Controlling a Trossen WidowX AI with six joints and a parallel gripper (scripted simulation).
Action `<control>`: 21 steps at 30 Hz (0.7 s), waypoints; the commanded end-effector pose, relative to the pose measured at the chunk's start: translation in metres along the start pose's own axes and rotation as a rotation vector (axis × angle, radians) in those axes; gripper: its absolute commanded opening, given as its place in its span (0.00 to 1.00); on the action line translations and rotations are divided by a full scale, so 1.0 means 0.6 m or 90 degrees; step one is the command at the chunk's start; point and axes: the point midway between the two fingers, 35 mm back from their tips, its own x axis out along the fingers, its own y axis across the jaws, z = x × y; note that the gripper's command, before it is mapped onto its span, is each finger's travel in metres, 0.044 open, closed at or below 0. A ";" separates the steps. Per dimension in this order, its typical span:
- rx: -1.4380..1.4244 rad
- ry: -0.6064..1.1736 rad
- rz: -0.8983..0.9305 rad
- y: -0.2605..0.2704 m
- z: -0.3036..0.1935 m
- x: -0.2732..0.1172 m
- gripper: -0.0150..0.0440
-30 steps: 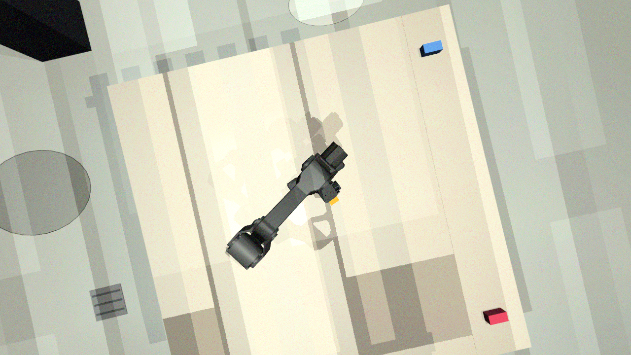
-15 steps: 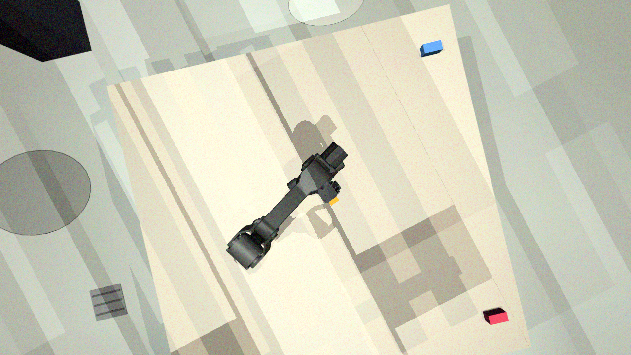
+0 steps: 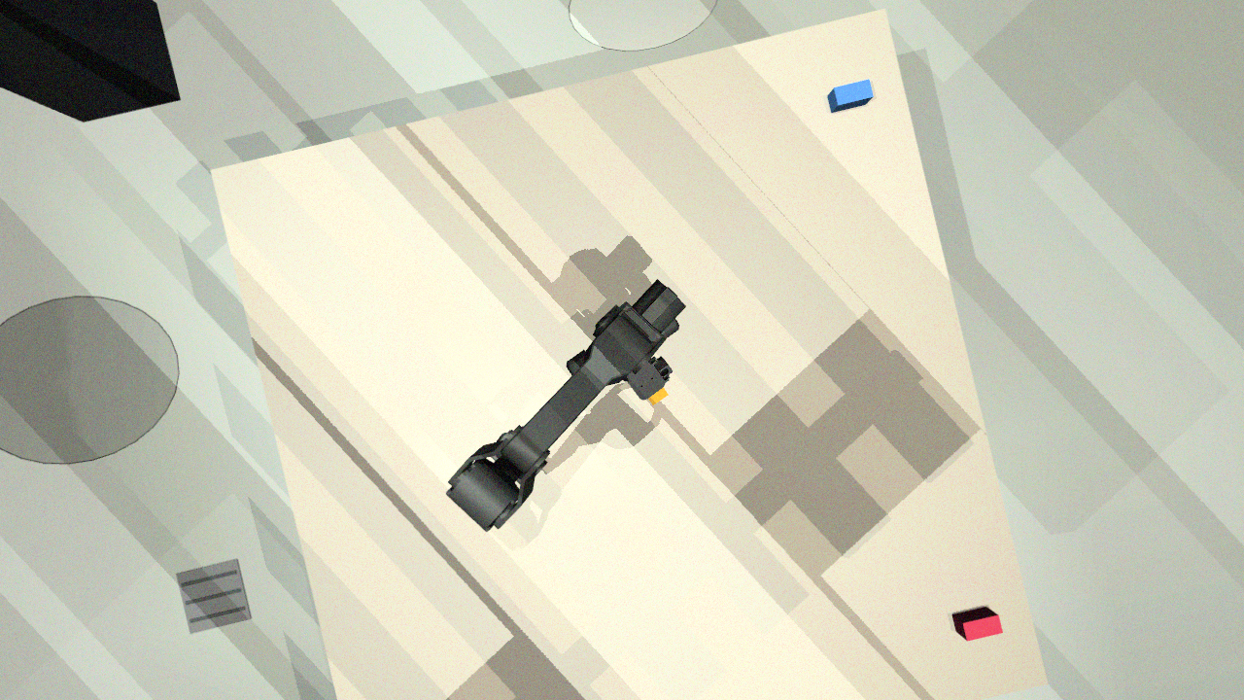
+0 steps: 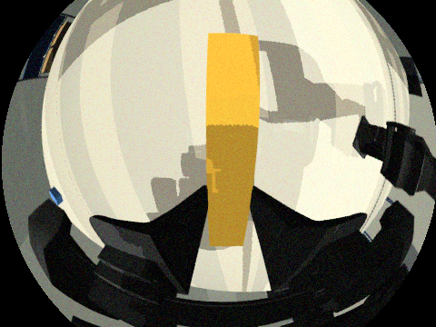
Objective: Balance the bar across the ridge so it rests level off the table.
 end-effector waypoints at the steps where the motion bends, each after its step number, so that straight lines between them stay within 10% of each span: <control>1: 0.002 -0.001 0.000 0.000 0.000 0.001 0.25; 21: 0.002 -0.001 0.000 0.000 0.001 0.004 0.25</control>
